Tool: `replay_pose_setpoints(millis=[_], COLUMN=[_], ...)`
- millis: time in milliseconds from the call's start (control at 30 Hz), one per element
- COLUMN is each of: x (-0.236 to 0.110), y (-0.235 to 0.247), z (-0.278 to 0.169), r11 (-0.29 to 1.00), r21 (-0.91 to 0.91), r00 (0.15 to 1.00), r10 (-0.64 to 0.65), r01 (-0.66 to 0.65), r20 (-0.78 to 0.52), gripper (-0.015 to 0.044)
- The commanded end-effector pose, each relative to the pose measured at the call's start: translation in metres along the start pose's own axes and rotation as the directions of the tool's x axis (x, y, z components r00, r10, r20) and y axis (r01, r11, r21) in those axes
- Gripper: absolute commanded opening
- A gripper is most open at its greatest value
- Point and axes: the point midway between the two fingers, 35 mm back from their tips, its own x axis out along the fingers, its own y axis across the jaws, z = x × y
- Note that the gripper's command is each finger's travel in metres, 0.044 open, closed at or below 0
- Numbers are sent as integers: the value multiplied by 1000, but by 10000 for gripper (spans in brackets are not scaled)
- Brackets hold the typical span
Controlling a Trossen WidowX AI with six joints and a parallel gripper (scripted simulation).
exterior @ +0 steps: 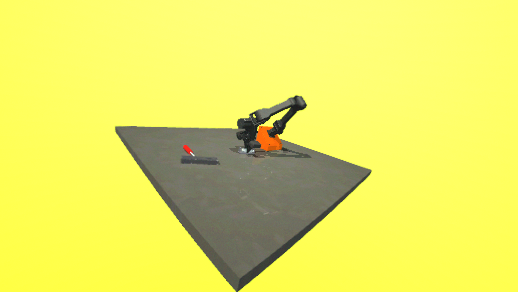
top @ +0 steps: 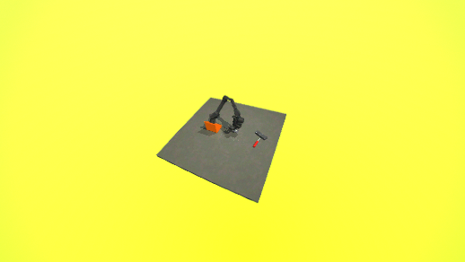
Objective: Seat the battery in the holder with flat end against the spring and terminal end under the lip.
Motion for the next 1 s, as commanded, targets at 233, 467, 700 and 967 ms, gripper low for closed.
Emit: replay_pose_setpoints(millis=[233, 467, 700, 967], x=[0, 0, 0, -1], y=[1, 2, 2, 1], z=[7, 12, 12, 12], r11=[1000, 1000, 1000, 1000], r21=[-2, -2, -2, -3], r00=[1000, 1000, 1000, 1000], r10=[3, -2, -3, -3], r01=[-3, 2, 3, 3], r20=[-13, -12, -8, -6], gripper=[82, 82, 82, 82])
